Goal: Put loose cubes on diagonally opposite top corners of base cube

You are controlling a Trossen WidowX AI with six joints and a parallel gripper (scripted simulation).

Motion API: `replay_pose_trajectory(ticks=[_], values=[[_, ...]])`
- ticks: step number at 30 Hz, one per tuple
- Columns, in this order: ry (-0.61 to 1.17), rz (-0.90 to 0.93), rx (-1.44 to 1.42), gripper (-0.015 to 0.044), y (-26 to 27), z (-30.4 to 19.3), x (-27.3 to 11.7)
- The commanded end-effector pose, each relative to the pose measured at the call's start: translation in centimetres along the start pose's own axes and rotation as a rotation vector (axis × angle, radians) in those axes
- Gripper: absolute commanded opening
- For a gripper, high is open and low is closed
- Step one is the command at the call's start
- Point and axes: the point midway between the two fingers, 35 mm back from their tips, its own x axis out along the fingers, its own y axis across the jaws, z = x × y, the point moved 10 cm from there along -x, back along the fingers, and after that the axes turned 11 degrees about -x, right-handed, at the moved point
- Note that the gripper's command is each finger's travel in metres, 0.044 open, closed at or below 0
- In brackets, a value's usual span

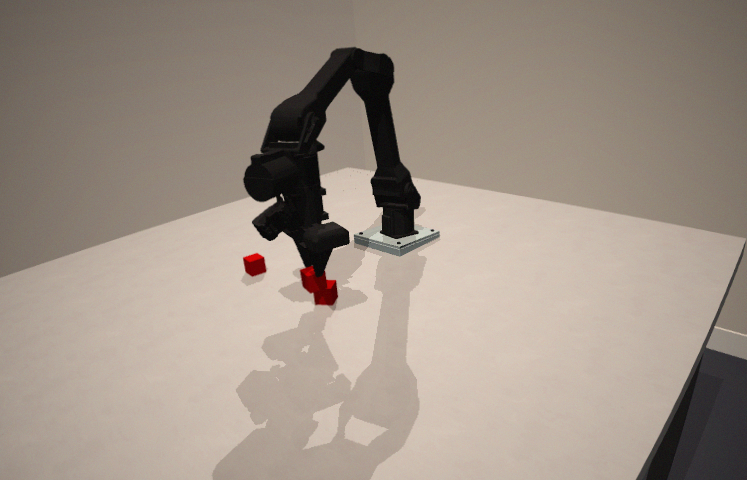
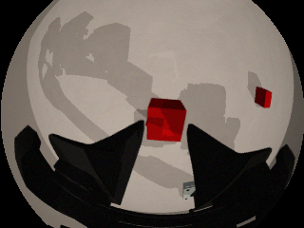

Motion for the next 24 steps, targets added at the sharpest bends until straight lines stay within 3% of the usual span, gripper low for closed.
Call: replay_pose_trajectory(ticks=[1, 15, 16, 18, 24], values=[[-0.008, 0.003, 0.000, 0.0205, 0.0, 0.0, -0.8], [-0.008, 0.003, 0.000, 0.0205, 0.0, 0.0, -2.1], [-0.004, 0.001, -0.007, 0.0231, -0.1, 0.0, -1.8], [-0.004, 0.001, -0.059, 0.0265, -0.7, 0.3, -2.0], [-0.006, -0.002, -0.298, 0.0265, -3.5, 1.1, -2.7]])
